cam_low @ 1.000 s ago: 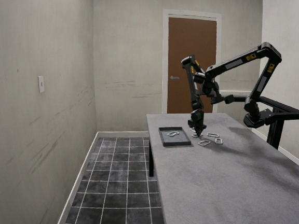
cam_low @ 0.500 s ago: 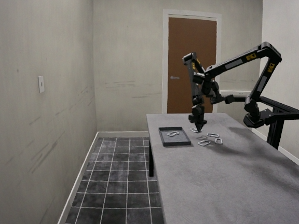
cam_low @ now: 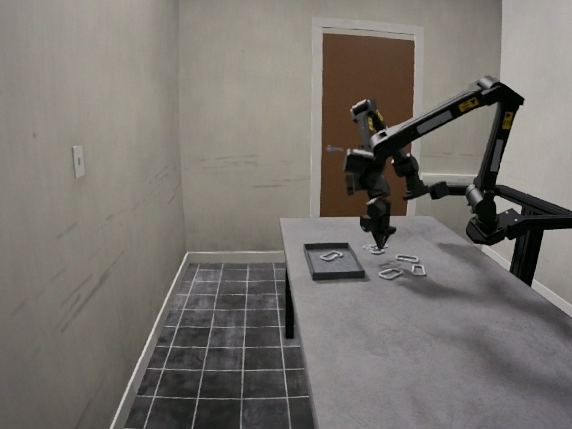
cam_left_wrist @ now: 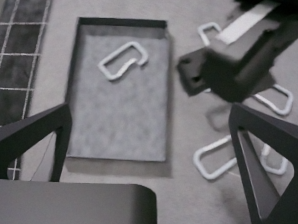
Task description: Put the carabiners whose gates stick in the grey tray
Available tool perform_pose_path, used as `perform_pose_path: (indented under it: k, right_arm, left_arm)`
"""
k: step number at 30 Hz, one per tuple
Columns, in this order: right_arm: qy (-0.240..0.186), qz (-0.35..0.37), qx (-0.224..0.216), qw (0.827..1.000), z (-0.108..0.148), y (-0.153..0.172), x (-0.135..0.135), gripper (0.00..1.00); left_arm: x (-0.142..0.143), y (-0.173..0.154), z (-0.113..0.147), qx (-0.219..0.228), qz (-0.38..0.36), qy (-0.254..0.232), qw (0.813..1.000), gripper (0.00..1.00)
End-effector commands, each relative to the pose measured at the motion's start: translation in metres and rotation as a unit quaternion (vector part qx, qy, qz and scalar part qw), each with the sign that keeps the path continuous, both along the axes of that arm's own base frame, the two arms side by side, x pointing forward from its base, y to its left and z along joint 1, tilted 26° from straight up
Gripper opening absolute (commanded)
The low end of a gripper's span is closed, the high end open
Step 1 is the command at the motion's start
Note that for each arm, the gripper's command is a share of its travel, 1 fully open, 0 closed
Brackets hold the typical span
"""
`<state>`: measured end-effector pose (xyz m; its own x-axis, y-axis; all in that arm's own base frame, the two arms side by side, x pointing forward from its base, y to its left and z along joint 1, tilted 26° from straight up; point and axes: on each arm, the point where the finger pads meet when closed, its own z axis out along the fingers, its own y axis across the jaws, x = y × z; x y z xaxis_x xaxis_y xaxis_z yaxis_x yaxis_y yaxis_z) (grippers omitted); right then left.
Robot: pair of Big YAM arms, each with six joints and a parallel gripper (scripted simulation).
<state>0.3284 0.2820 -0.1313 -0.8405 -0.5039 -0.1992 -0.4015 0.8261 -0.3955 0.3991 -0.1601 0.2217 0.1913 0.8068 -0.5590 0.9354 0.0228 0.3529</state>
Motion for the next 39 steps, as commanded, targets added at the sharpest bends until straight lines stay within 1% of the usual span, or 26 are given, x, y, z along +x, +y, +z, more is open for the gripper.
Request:
perform_pose_path:
  k: [1, 3, 5, 10, 11, 12, 13, 15, 18, 20, 22, 24, 27, 30, 33, 34, 35, 37, 39]
  right_arm:
    - [-0.003, -0.007, 0.001, 1.000, 0.000, 0.002, 0.001, 0.00]
    - [-0.003, -0.007, 0.001, 1.000, 0.000, 0.002, 0.001, 0.00]
    - [-0.003, -0.007, 0.001, 1.000, 0.000, 0.002, 0.001, 0.00]
    - [-0.002, -0.002, 0.002, 1.000, 0.000, 0.003, 0.002, 0.00]
    - [-0.005, -0.010, 0.004, 1.000, 0.004, 0.002, 0.012, 0.00]
    - [-0.006, -0.005, 0.004, 1.000, 0.007, 0.004, 0.016, 0.00]
    - [-0.018, -0.007, 0.017, 1.000, 0.023, 0.011, 0.029, 0.00]
    - [-0.020, 0.005, 0.016, 1.000, 0.034, 0.013, 0.047, 0.00]
    - [-0.020, 0.012, 0.015, 1.000, 0.060, 0.010, 0.095, 0.00]
    - [-0.021, 0.010, 0.014, 1.000, 0.075, 0.004, 0.121, 0.00]
    - [-0.021, 0.010, 0.014, 1.000, 0.075, 0.004, 0.121, 0.00]
    - [-0.003, 0.010, -0.001, 1.000, 0.065, -0.008, 0.135, 0.00]
    - [0.003, 0.007, -0.006, 1.000, 0.077, -0.021, 0.162, 0.00]
    - [0.006, 0.003, -0.007, 1.000, 0.083, -0.029, 0.176, 0.00]
    - [0.005, -0.008, -0.004, 1.000, 0.087, -0.034, 0.184, 0.00]
    - [0.004, -0.002, -0.003, 1.000, 0.087, -0.026, 0.181, 0.00]
    - [0.004, -0.003, -0.002, 1.000, 0.087, -0.026, 0.181, 0.00]
    - [-0.003, -0.003, 0.002, 1.000, 0.096, -0.024, 0.183, 0.00]
    - [-0.003, -0.003, 0.002, 1.000, 0.096, -0.024, 0.183, 0.00]
  left_arm:
    - [0.027, 0.010, 0.018, -0.010, -0.026, -0.022, 0.999, 1.00]
    - [0.036, 0.019, 0.024, -0.032, -0.025, -0.024, 0.999, 1.00]
    - [0.036, 0.019, 0.024, -0.032, -0.025, -0.024, 0.999, 1.00]
    - [0.045, 0.030, 0.031, -0.057, -0.022, -0.027, 0.998, 1.00]
    - [0.047, 0.031, 0.030, -0.062, -0.021, -0.024, 0.998, 1.00]
    - [0.047, 0.031, 0.030, -0.064, -0.017, -0.020, 0.998, 1.00]
    - [0.047, 0.031, 0.030, -0.065, -0.016, -0.020, 0.998, 1.00]
    - [0.045, 0.026, 0.030, -0.065, -0.023, -0.019, 0.997, 1.00]
    - [0.045, 0.026, 0.030, -0.065, -0.022, -0.019, 0.997, 1.00]
    - [0.045, 0.026, 0.030, -0.065, -0.022, -0.019, 0.997, 1.00]
    - [0.045, 0.026, 0.030, -0.065, -0.022, -0.019, 0.997, 1.00]
    - [0.045, 0.026, 0.030, -0.065, -0.022, -0.019, 0.997, 1.00]
    - [0.045, 0.026, 0.030, -0.065, -0.022, -0.019, 0.997, 1.00]
    - [0.045, 0.026, 0.030, -0.065, -0.022, -0.019, 0.997, 1.00]
    - [0.045, 0.026, 0.030, -0.065, -0.022, -0.019, 0.997, 1.00]
    - [0.039, 0.026, 0.029, -0.064, -0.022, -0.022, 0.997, 1.00]
    - [0.039, 0.026, 0.029, -0.064, -0.022, -0.022, 0.997, 1.00]
    - [0.039, 0.026, 0.029, -0.064, -0.022, -0.022, 0.997, 1.00]
    - [0.039, 0.026, 0.029, -0.064, -0.022, -0.022, 0.997, 1.00]
